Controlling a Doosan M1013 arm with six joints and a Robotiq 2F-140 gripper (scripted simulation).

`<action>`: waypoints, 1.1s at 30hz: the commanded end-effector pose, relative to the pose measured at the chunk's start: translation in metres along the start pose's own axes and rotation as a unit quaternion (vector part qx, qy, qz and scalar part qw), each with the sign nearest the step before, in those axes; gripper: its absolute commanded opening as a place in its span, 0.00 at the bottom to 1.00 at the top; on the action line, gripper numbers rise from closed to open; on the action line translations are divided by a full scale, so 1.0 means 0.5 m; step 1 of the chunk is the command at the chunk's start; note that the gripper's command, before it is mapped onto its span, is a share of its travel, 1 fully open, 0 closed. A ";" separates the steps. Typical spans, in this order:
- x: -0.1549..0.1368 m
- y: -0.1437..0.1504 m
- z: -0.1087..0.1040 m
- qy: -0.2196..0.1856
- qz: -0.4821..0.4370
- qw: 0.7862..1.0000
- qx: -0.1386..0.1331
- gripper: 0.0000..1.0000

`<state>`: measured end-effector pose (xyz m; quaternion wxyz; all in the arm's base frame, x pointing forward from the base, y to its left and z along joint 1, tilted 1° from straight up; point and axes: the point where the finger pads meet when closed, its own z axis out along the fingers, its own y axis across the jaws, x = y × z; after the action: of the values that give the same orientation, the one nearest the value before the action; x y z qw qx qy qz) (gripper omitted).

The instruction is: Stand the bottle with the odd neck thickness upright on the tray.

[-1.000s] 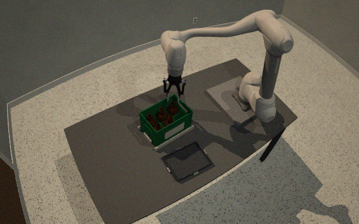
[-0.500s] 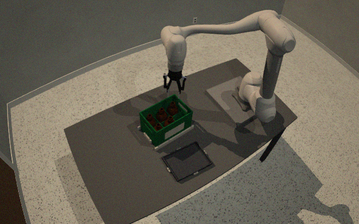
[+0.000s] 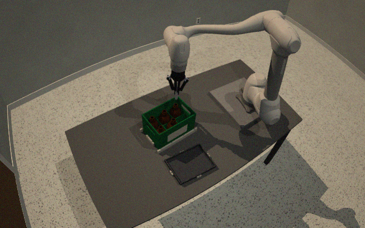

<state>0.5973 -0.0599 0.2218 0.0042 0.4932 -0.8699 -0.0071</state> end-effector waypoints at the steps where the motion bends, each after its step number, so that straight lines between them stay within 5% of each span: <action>1: 0.000 0.000 0.000 0.000 0.000 1.000 0.000 0.00; 27: -0.004 -0.002 0.000 0.000 0.000 1.000 0.000 0.00; 29: -0.071 -0.035 -0.005 0.000 0.000 1.000 0.000 0.00; 32: -0.087 -0.042 -0.005 0.000 0.000 1.000 0.000 0.00; 33: -0.143 -0.065 -0.007 0.000 0.000 1.000 0.000 0.00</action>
<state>0.6329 -0.0351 0.2240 0.0031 0.4934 -0.8698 -0.0070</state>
